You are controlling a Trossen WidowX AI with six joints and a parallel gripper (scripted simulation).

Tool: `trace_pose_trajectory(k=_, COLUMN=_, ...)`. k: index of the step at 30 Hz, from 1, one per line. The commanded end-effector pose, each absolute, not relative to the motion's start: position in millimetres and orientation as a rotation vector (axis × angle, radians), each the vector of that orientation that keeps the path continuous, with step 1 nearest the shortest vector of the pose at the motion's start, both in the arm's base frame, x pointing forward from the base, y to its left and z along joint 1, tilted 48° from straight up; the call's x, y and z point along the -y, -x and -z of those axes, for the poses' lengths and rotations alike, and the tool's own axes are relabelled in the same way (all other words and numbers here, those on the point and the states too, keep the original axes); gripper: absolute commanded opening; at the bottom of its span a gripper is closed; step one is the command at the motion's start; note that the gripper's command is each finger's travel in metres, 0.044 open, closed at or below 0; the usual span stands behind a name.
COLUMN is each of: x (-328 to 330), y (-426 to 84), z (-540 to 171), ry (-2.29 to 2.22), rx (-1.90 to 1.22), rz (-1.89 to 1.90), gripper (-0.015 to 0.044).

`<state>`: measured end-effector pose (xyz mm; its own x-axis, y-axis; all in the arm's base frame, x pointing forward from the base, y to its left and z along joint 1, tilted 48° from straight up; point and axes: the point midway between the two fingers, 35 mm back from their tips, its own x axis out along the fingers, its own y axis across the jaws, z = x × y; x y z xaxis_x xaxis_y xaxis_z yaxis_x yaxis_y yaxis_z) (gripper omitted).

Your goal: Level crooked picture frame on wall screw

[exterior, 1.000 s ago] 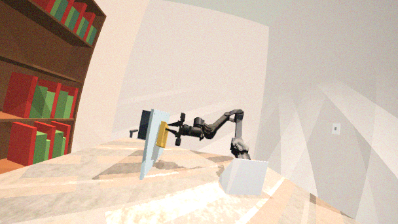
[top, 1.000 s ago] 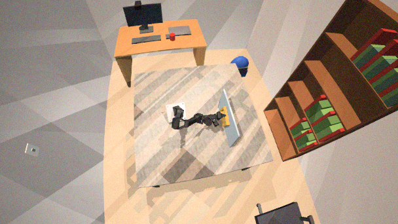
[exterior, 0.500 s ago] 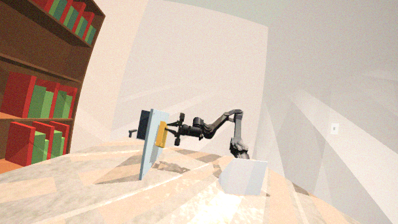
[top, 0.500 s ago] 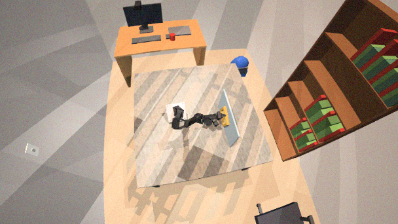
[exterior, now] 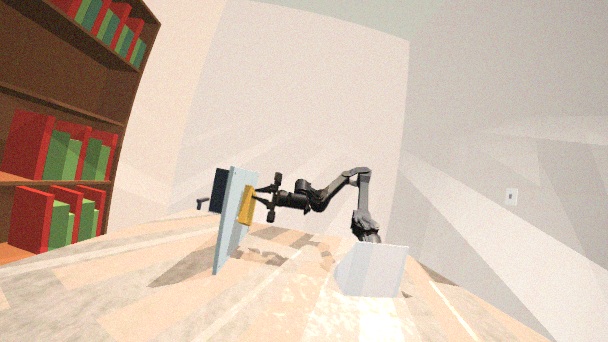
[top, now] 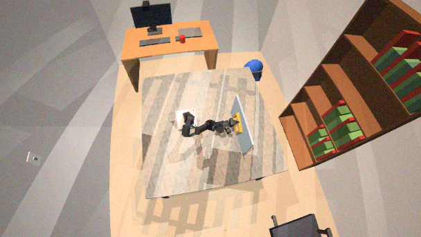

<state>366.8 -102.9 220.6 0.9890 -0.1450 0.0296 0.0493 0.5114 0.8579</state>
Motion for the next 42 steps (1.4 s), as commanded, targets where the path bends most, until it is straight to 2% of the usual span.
trace_pose_trajectory(k=1, x=99.5, y=-367.7, z=-222.2, ry=-1.023, rx=0.102, rz=0.099, gripper=0.0)
trace_pose_trajectory(k=42, x=105.1, y=-367.1, z=-215.1, ry=-0.985, rx=0.099, rz=0.114, gripper=0.0)
